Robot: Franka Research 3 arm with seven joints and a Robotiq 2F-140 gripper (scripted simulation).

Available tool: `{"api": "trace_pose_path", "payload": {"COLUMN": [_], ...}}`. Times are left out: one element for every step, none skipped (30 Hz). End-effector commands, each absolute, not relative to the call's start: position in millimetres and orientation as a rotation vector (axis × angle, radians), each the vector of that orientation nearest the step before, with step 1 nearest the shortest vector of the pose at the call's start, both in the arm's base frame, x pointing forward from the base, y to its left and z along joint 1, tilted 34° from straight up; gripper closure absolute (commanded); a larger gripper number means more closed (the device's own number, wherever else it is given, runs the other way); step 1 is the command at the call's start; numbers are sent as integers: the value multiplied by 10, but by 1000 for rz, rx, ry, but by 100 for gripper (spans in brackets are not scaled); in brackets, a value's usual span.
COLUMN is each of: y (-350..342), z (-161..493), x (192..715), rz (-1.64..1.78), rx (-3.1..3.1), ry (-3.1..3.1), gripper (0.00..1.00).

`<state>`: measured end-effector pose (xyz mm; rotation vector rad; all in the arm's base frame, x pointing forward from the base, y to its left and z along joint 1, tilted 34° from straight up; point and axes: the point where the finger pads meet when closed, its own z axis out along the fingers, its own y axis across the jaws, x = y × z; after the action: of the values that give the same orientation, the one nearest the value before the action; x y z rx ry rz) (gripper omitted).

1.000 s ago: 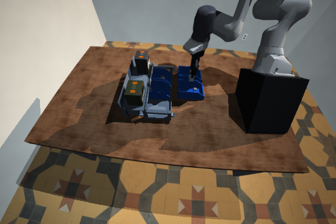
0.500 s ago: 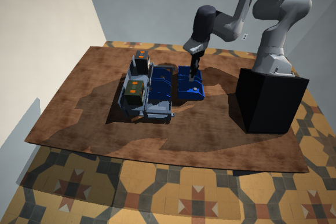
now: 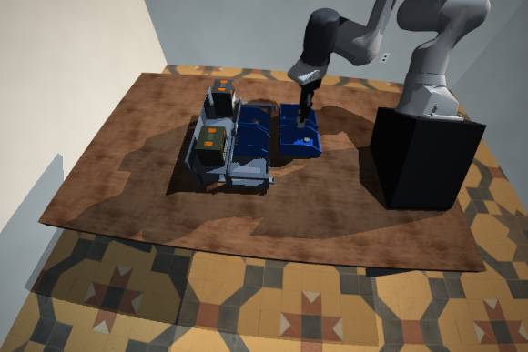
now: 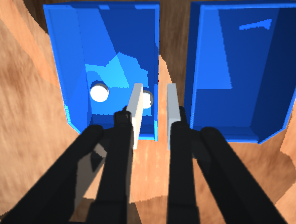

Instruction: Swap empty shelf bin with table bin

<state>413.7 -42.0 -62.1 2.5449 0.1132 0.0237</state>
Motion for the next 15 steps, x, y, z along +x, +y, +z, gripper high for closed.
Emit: {"api": "trace_pose_path", "payload": {"y": [-421, -421, -421, -421, -421, -422, -423, -423, -424, -425, -426, -427, -428, -428, -429], "z": [-619, -619, -619, -619, -619, -618, -618, -617, -617, -616, -616, -615, -615, -614, -614], "x": [4138, 4138, 4138, 4138, 4137, 4137, 4136, 4135, 4133, 4132, 4131, 4130, 4129, 4128, 4128], "rz": [26, 26, 26, 26, 26, 26, 26, 26, 26, 26, 26, 26, 26, 26, 26], "rx": [2546, 2546, 2546, 2546, 2546, 2546, 2546, 2546, 2546, 2546, 2546, 2546, 2546, 2546, 2546], "ry": [111, 111, 111, 111, 111, 111, 111, 111, 111, 111, 111, 111, 111, 111, 111], "gripper": [85, 85, 85, 85, 85, 85, 85, 85, 85, 85, 85, 85, 85, 85, 85]}}
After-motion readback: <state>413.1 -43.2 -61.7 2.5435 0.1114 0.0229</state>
